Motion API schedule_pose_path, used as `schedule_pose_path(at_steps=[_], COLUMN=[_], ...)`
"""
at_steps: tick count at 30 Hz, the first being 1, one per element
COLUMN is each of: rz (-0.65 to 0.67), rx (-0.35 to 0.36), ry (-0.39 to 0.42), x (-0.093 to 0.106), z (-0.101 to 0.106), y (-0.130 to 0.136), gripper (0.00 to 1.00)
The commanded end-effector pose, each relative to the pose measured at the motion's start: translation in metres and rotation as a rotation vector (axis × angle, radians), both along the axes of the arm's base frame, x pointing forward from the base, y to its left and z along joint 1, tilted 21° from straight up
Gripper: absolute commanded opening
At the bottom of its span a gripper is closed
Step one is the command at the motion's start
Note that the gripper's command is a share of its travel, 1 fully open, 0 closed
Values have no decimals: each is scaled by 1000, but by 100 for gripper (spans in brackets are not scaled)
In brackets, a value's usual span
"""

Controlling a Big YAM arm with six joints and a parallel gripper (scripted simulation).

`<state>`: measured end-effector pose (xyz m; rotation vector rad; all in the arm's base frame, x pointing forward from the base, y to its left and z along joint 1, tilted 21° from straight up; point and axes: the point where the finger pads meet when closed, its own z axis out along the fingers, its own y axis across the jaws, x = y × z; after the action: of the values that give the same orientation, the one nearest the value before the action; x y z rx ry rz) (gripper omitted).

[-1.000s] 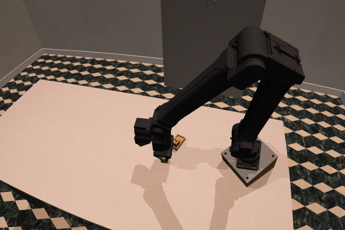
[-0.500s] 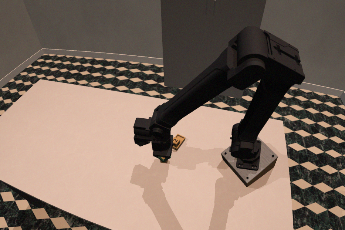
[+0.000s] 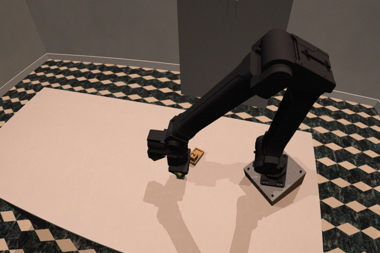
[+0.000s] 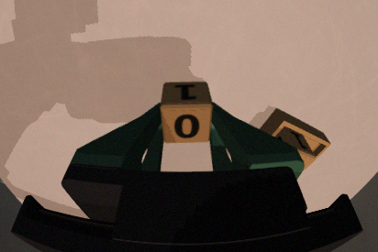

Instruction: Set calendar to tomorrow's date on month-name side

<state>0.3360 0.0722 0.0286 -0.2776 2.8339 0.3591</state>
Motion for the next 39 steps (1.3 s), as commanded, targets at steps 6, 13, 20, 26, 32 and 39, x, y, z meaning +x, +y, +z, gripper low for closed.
schedule_pose_path(at_steps=[6,13,20,26,32,39], rz=[9,6,5,5,5,6], rx=[1,2,1,1,1,1], ry=[-20,-18,-11,-12,-12,-12], x=[13,12,10,10,10,10], z=[5,3,0,0,0,0], y=[7,7,7,7,7,7], gripper=[26,26,26,26,26,26])
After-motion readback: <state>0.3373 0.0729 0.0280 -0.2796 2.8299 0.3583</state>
